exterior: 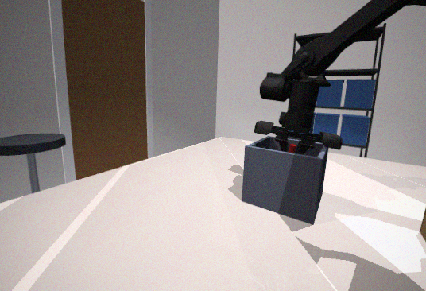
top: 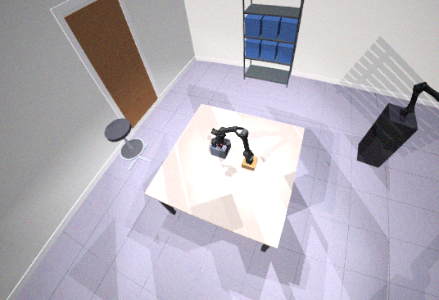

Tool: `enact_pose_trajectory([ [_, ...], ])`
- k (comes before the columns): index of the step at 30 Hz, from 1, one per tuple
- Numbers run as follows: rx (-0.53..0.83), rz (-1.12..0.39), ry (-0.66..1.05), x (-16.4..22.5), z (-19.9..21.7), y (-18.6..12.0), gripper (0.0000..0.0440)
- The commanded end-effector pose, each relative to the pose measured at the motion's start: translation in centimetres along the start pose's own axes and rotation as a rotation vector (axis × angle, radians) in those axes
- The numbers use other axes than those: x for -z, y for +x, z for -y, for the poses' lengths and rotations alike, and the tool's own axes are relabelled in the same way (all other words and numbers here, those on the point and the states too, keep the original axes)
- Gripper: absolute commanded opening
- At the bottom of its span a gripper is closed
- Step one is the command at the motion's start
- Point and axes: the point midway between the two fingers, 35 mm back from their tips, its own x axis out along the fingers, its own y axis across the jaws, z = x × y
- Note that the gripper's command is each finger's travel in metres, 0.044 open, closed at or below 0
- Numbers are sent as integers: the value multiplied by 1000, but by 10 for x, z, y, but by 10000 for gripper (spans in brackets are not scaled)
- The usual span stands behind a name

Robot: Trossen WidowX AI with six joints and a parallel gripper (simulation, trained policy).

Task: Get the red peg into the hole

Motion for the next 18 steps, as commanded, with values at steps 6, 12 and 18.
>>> enact_pose_trajectory([
  [6, 46, -7, -32, -3, 2, 17, 85],
  [12, 66, -44, -37, 0, 4, 21, 118],
  [18, 70, -79, -26, -6, 2, 16, 133],
])
